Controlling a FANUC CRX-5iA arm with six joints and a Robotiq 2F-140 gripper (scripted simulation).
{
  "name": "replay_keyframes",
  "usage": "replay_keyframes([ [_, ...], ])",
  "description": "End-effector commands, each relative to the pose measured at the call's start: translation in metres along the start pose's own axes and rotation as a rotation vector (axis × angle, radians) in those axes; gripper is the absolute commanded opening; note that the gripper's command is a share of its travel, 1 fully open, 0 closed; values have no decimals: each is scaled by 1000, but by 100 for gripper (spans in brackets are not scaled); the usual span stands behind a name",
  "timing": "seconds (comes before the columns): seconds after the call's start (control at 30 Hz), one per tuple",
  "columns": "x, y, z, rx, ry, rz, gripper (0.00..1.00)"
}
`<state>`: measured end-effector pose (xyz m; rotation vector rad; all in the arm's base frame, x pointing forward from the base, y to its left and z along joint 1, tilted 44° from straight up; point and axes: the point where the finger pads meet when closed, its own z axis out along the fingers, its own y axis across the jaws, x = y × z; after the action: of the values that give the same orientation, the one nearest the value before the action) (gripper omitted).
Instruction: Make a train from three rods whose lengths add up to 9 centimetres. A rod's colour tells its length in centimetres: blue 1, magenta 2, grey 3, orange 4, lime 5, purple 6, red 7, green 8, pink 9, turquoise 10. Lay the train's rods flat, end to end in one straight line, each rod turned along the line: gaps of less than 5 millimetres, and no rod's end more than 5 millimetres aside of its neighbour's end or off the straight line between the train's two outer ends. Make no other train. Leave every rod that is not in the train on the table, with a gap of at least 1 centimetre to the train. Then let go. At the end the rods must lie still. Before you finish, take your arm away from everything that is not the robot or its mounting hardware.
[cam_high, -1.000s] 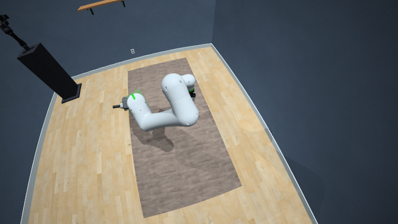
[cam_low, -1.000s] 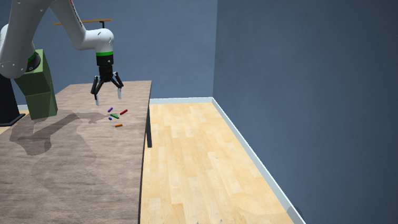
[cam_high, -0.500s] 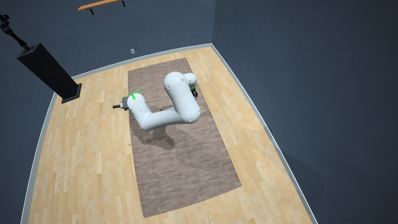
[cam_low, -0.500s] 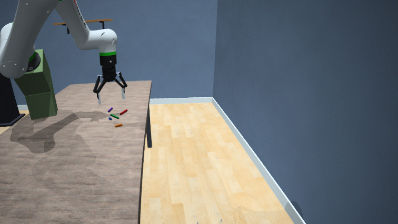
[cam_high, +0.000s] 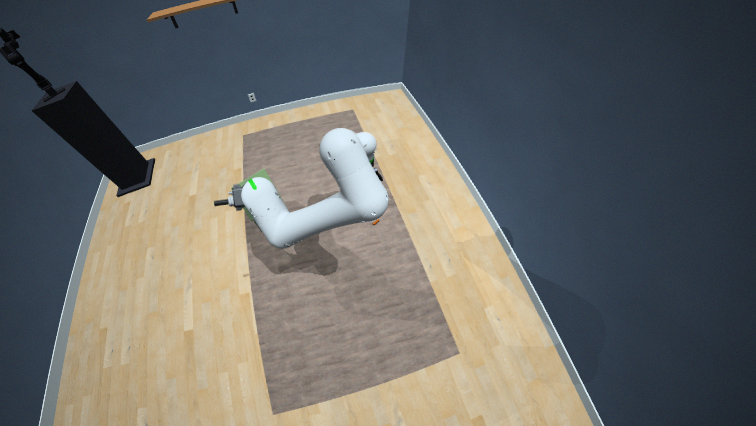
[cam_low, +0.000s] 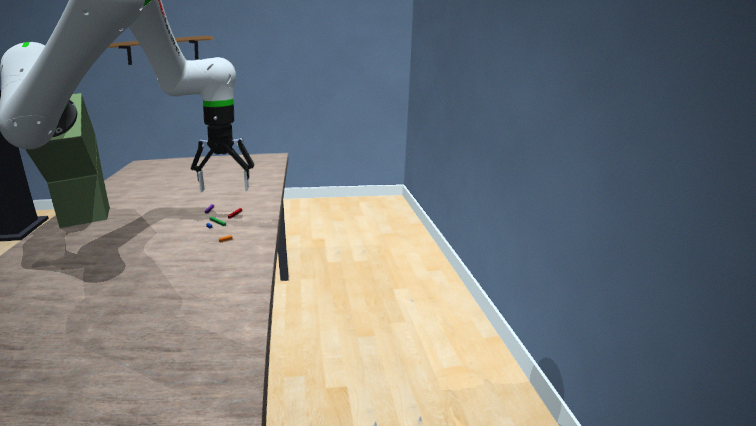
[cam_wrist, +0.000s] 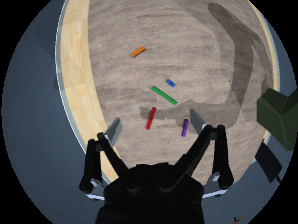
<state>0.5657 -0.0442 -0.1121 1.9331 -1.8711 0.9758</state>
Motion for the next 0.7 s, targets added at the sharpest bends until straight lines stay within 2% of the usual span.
replay_keyframes([
  [0.0, -14, -7, 3, 13, 9, 152, 100],
  [0.27, -40, -17, 8, 14, 7, 421, 100],
  [0.37, -42, -18, 9, 14, 7, 443, 100],
  [0.4, -42, -18, 9, 14, 7, 443, 15],
  [0.67, -42, -18, 9, 14, 7, 443, 15],
])
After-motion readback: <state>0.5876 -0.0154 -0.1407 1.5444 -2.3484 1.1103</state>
